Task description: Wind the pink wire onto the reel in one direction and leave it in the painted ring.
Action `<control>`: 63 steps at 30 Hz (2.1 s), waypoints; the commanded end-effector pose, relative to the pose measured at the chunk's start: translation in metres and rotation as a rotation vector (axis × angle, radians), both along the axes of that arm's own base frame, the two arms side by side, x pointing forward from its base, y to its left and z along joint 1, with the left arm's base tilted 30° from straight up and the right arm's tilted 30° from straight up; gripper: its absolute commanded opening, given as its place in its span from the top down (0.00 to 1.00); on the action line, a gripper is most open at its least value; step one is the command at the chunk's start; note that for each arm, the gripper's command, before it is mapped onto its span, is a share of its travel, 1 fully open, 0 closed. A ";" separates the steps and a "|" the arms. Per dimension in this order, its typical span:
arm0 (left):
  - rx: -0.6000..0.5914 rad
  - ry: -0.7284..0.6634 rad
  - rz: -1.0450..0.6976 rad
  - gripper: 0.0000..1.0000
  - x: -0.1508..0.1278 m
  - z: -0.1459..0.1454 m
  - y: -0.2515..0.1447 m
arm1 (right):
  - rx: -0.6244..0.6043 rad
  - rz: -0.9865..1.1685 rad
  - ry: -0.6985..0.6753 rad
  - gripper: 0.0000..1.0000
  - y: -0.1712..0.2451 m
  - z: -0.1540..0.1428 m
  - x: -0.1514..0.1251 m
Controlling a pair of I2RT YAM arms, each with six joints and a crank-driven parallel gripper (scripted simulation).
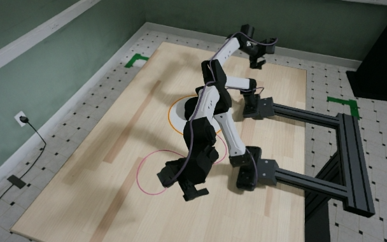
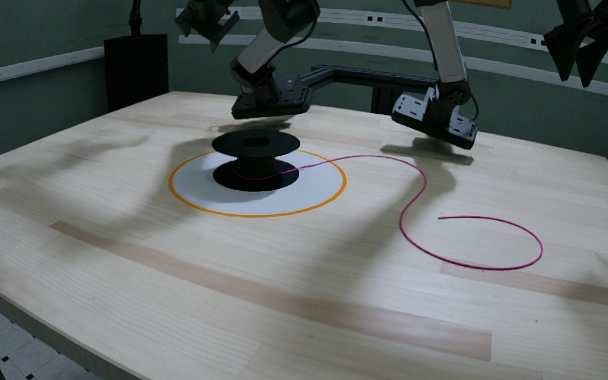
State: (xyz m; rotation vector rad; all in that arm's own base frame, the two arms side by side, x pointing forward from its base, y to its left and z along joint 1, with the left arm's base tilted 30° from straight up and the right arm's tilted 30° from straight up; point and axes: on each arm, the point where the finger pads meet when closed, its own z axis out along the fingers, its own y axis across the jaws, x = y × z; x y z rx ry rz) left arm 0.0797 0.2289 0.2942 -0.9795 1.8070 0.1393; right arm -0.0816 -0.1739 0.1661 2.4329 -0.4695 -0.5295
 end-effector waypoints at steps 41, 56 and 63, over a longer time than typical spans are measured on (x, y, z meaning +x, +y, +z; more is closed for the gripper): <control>0.152 0.202 0.305 0.00 -0.042 0.068 0.010 | -0.044 0.357 0.356 0.00 -0.014 0.138 0.000; 0.427 0.270 0.799 0.00 -0.096 0.185 -0.025 | -0.028 0.680 0.964 0.00 0.005 0.300 0.005; 0.548 0.230 0.993 0.00 -0.113 0.230 -0.056 | 0.010 0.746 1.222 0.00 0.021 0.354 0.009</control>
